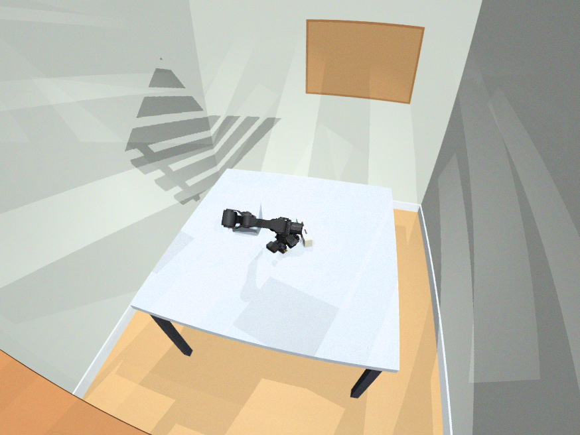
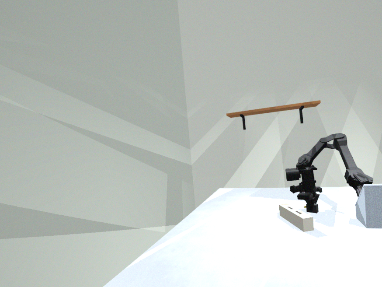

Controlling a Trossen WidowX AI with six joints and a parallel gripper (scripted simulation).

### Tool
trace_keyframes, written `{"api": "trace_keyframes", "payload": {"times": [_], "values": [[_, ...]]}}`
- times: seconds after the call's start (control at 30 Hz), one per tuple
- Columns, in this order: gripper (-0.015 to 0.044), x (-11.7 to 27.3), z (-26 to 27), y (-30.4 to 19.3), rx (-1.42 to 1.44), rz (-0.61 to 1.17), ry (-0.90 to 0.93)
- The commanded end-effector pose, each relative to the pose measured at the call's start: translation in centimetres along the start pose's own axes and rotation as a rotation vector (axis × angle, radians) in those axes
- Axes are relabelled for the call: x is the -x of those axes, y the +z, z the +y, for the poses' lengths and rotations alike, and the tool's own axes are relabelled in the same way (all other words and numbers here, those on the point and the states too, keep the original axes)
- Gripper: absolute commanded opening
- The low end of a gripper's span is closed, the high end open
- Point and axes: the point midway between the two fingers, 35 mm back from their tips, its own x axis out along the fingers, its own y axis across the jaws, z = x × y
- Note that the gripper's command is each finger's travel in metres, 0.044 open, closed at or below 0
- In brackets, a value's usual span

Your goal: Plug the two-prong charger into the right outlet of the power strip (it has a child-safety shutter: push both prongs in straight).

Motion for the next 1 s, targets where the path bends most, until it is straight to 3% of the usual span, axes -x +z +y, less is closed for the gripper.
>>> {"api": "trace_keyframes", "payload": {"times": [0.0, 0.17, 0.67, 0.97], "values": [[0.0098, 0.0, 0.0, 0.0, -0.002, 0.000, 0.000], [0.0000, 0.6, 0.1, 0.0, 0.000, 0.001, 0.002], [0.0000, 5.1, 0.3, -1.1, 0.011, 0.005, -0.003], [0.0000, 5.0, 0.9, -1.4, 0.083, 0.003, -0.008]]}}
